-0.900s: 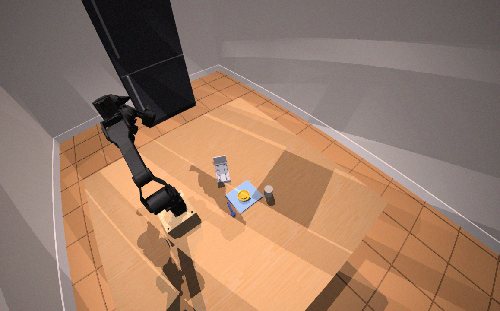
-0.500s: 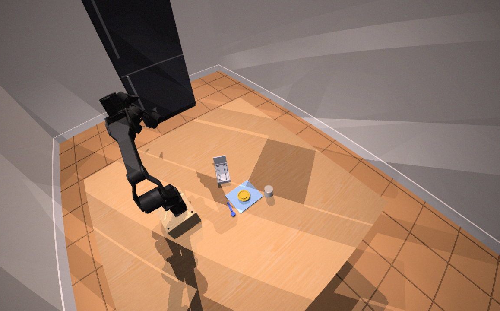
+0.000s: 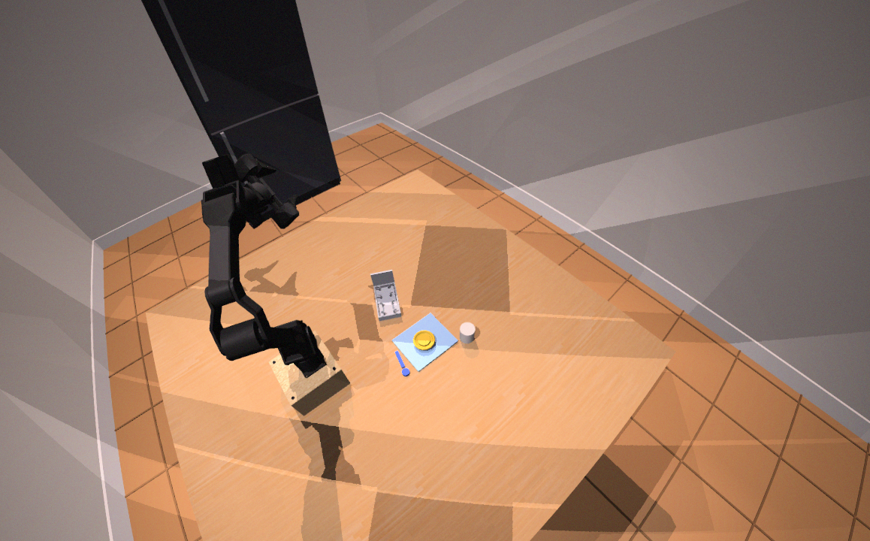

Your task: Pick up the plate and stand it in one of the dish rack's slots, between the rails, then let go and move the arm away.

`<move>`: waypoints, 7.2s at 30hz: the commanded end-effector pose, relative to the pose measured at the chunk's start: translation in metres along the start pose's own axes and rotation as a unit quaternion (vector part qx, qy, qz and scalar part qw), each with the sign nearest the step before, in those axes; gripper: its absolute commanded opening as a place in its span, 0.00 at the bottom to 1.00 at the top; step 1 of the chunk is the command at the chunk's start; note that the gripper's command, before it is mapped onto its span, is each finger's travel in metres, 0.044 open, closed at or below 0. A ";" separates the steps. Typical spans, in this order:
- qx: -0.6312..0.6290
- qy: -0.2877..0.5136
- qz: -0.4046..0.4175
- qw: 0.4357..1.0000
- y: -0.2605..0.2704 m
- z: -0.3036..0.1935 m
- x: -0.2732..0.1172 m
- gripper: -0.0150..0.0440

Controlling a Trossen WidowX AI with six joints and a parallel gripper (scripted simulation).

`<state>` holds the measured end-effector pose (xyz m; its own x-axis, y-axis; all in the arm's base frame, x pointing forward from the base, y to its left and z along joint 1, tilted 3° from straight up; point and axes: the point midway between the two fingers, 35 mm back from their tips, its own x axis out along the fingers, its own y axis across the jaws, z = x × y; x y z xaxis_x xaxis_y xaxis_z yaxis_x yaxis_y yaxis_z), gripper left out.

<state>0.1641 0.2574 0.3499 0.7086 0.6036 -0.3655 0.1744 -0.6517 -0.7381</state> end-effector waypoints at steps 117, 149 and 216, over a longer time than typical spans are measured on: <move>0.822 0.410 0.389 0.071 0.503 -0.069 0.003 0.93; 0.822 0.410 0.389 0.071 0.543 -0.040 0.025 0.93; 0.823 0.410 0.387 0.070 0.446 -0.130 -0.022 0.25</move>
<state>0.3140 -0.1057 0.0817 -0.0237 0.0145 -0.9996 0.0379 0.9992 0.0135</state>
